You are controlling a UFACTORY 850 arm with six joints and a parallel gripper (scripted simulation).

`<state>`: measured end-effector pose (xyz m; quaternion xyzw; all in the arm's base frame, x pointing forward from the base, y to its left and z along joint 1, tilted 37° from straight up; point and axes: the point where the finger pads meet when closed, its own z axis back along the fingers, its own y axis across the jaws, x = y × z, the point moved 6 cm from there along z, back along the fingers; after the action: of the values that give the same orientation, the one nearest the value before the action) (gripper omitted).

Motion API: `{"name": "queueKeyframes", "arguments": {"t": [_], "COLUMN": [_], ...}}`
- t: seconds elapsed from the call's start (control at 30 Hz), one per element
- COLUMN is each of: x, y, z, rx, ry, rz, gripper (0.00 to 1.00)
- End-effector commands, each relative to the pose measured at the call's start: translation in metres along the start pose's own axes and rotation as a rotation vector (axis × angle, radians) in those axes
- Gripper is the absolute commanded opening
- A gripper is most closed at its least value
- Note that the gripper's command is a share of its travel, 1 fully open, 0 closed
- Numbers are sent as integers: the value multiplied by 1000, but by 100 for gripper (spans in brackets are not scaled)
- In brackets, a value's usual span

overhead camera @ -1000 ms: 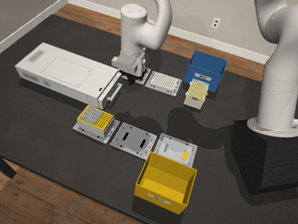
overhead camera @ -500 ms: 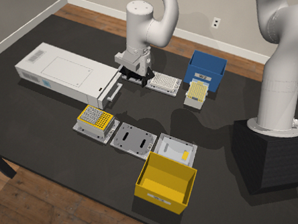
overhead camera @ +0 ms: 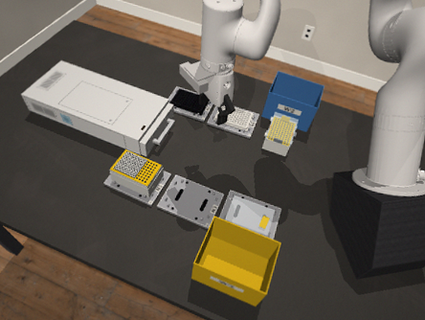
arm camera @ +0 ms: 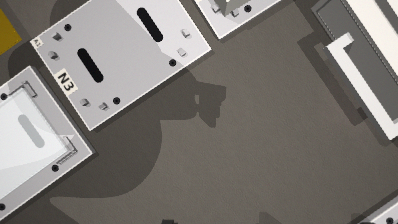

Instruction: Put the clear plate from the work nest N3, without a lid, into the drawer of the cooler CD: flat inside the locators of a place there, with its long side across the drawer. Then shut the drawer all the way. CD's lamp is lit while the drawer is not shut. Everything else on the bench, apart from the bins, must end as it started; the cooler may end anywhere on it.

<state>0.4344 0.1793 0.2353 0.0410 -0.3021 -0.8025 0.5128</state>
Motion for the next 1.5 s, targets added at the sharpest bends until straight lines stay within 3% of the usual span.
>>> {"name": "queueKeyframes", "arguments": {"t": [0.0,0.5,0.9,1.47], "x": [12,47,48,48], "y": [-17,-65,-66,-66], "z": [14,51,52,52], "rx": [25,21,18,18], "ry": [13,19,22,22], "rz": [-163,-630,-955,-955], "gripper": [100,100,100,100]}}
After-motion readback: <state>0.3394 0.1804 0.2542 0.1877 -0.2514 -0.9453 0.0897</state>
